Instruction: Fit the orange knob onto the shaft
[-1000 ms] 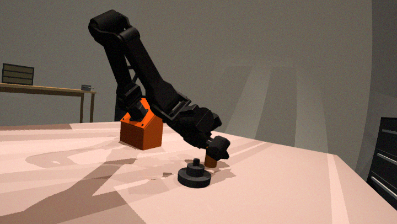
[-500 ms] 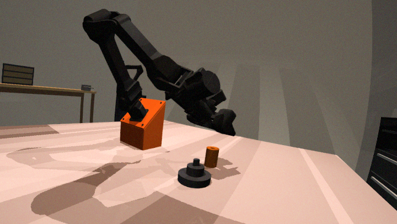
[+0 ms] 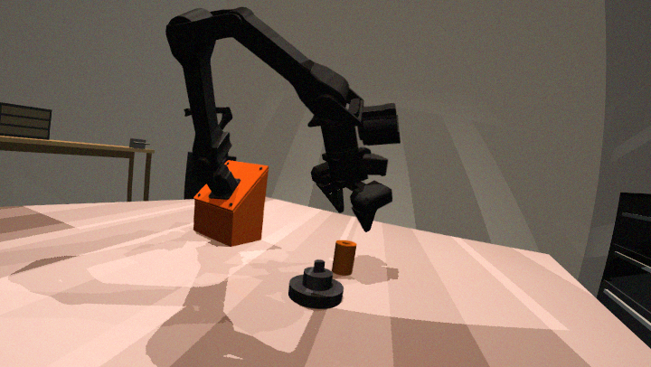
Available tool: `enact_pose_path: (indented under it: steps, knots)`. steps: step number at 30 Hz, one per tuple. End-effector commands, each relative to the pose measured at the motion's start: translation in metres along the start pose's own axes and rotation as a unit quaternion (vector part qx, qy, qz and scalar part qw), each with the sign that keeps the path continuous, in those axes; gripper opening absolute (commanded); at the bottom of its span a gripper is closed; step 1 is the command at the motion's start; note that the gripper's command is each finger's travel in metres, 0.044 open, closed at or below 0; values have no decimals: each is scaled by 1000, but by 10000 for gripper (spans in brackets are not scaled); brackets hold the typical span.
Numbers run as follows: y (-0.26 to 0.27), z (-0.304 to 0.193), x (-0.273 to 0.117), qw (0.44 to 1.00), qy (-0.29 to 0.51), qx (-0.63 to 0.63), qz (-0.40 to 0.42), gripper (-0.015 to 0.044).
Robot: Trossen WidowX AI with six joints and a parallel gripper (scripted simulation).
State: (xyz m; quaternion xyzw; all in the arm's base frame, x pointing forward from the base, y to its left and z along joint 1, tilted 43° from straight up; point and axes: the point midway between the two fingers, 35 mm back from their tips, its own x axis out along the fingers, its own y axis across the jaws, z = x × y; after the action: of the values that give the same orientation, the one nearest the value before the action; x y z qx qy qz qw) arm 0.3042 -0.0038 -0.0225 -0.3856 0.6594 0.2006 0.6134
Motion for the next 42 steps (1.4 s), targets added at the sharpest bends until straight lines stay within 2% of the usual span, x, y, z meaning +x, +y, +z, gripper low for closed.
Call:
enact_pose_path:
  steps: [1,4,18,23,29,42]
  knots:
    - [-3,4,-24,980,188,-7,-64,440]
    - [-5,8,-33,969,228,-16,-93,440]
    - [-5,8,-33,969,227,-9,-94,440]
    - [-5,7,-33,952,204,181,-137,440]
    - [-6,7,-32,870,161,427,-186,440]
    - [-6,7,-32,857,155,452,-191,440]
